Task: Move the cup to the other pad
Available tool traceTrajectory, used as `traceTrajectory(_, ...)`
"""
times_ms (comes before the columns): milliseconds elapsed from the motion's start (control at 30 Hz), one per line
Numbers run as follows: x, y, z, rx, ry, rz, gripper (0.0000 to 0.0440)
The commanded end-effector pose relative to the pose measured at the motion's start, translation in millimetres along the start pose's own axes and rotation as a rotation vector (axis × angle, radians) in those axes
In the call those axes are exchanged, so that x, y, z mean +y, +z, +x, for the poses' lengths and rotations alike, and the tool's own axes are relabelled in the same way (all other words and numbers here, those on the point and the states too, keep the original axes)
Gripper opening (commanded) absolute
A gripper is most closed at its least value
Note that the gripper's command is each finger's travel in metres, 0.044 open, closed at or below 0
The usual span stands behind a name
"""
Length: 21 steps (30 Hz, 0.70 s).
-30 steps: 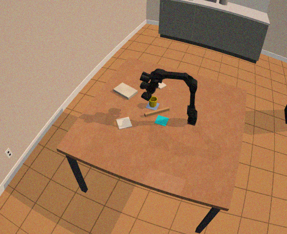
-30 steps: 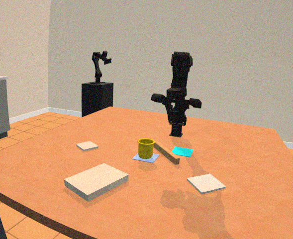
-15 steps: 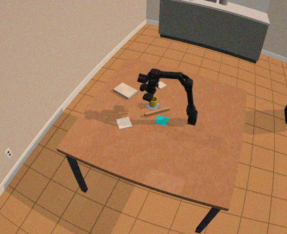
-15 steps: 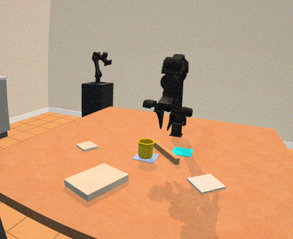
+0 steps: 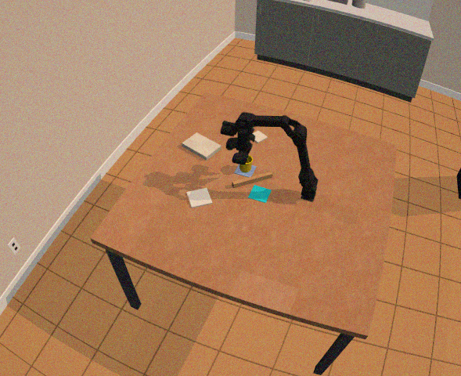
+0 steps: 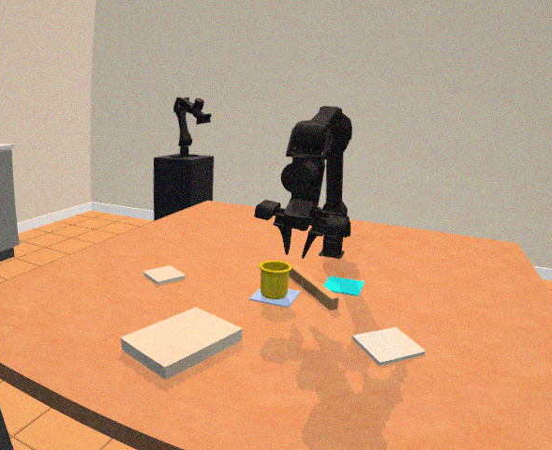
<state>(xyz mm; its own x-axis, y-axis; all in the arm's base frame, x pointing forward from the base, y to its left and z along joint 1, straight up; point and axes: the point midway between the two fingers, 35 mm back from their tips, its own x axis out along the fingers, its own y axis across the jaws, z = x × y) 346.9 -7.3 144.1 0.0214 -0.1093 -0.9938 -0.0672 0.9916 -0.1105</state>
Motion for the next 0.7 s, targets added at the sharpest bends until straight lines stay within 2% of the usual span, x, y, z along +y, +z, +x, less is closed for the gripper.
traceTrajectory(0,-3.6,-1.9,11.6,0.025,-0.003,-0.02,0.0165)
traceTrajectory(567,-7.1,-8.8,75.3,0.106,0.026,-0.16,0.0192)
traceTrajectory(600,-6.6,-9.0,78.2,0.106,0.029,-0.174,0.0184)
traceTrajectory(667,-6.6,-9.7,82.7,0.109,0.031,-0.206,0.0139)
